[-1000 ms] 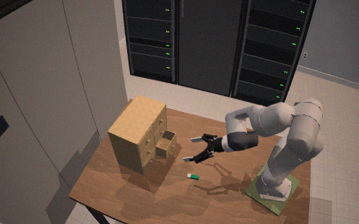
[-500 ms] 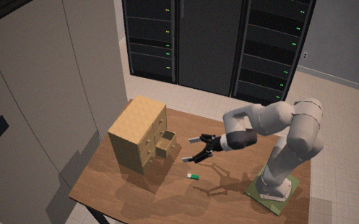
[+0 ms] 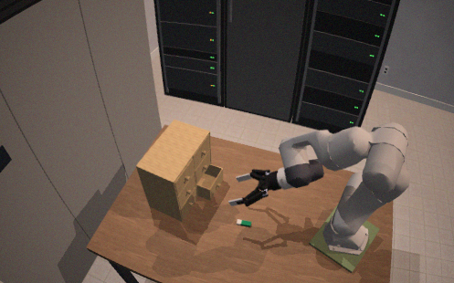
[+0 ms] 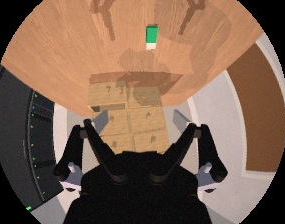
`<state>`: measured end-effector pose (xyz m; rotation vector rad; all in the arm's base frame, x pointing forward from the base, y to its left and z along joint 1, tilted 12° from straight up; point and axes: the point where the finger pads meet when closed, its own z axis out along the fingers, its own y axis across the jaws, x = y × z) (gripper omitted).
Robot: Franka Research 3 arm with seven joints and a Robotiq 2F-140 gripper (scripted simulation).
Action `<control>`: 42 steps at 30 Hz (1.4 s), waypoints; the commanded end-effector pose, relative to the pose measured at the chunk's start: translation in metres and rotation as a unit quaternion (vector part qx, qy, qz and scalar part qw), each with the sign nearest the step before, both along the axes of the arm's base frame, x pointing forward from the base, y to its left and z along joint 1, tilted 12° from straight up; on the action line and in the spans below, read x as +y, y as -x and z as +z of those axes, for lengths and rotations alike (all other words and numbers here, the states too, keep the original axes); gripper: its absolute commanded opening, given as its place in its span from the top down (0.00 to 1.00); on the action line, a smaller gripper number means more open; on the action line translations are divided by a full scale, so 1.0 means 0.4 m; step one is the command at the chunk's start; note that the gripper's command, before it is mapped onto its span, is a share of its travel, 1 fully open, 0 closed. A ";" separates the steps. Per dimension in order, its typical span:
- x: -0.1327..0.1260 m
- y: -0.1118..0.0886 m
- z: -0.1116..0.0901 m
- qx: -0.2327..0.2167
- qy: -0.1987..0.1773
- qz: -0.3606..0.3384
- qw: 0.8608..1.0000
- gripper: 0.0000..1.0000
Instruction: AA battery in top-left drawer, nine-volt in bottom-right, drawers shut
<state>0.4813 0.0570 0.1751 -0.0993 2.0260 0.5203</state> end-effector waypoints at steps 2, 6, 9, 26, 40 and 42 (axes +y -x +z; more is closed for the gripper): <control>0.006 -0.001 0.001 0.010 -0.018 -0.002 1.000 0.00; 0.006 -0.001 0.001 0.010 -0.018 -0.002 1.000 0.00; 0.006 -0.001 0.001 0.010 -0.018 -0.002 1.000 0.00; 0.033 -0.007 0.015 0.021 -0.033 0.023 0.999 0.00; 0.033 -0.007 0.015 0.021 -0.033 0.023 0.999 0.00; 0.059 -0.010 0.028 0.037 -0.047 0.049 0.997 0.00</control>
